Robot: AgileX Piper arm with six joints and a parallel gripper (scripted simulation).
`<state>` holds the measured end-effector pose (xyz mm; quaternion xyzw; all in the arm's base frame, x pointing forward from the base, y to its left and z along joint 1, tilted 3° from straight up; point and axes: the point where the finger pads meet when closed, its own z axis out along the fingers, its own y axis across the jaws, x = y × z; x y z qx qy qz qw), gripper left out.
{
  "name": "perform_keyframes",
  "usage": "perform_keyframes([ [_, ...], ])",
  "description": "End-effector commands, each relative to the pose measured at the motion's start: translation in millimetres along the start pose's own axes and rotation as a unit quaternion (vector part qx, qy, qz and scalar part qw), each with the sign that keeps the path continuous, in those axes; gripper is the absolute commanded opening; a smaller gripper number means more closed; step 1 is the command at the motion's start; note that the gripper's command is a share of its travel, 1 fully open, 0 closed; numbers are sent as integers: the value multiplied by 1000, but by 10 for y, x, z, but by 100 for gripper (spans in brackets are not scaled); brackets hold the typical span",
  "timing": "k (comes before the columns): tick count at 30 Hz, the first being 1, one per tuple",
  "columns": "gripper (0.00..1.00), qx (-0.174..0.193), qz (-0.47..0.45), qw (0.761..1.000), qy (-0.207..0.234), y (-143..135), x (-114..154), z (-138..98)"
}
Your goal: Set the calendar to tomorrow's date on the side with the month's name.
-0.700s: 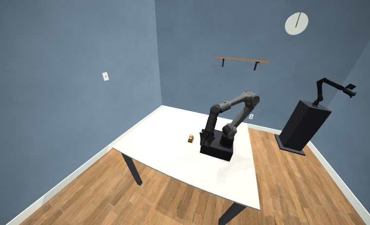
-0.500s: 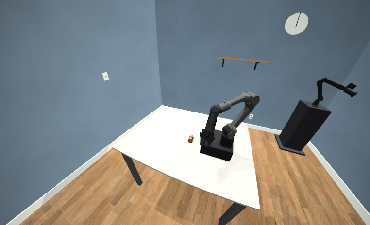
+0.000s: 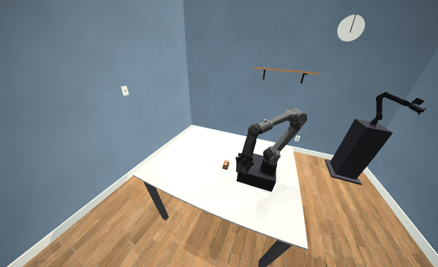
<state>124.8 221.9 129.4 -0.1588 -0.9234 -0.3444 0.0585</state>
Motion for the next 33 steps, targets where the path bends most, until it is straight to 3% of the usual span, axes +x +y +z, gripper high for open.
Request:
perform_keyframes([
  [1,100,23,-26,999,-16,-39,-202,-25],
  [5,100,121,-108,985,-59,-326,-959,-207],
  [6,100,122,-109,985,-60,-331,-970,-211],
  [9,100,220,-167,959,-69,-750,-1619,-504],
  [10,100,228,-171,956,-69,-789,-1666,-532],
  [11,100,261,-186,945,-65,-966,-1865,-660],
  [13,100,261,-186,945,-65,-966,-1865,-660],
  [17,100,352,-222,908,-36,-1548,-2354,-1085],
  [20,100,371,-228,900,-26,-1685,-2441,-1186],
  [33,100,371,-228,900,-26,-1683,-2435,-1185],
])
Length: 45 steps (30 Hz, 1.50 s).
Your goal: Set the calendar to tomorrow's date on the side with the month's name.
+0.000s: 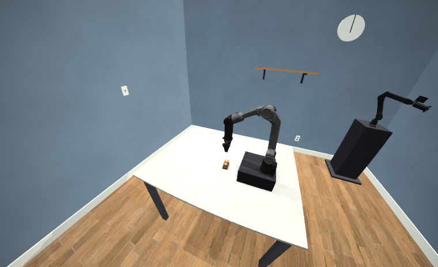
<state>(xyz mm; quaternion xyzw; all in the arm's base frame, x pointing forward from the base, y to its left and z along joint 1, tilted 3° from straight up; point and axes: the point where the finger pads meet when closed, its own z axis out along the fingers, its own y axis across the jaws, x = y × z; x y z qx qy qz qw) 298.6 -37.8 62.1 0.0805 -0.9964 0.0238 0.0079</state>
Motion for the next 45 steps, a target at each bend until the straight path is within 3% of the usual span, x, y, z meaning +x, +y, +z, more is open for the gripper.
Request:
perform_keyframes([
  [1,100,-1,-1,1000,1,7,4,1],
  [6,100,-1,-40,999,2,8,5,43],
  [15,100,-2,-218,976,2,6,-4,186],
  [19,100,-2,-327,945,2,7,-7,274],
  [22,100,-2,-434,901,2,9,-6,364],
  [23,100,-2,-436,900,2,10,-6,366],
  [29,100,-2,-613,790,1,16,1,525],
  [31,100,-2,-613,790,1,16,1,525],
  [34,100,-2,-666,746,1,19,5,577],
  [37,100,-2,-695,719,1,20,8,607],
  [42,100,-1,-707,707,0,20,3,610],
  [43,59,-1,-707,708,0,20,3,610],
  [45,59,-1,-706,708,0,20,3,610],
])
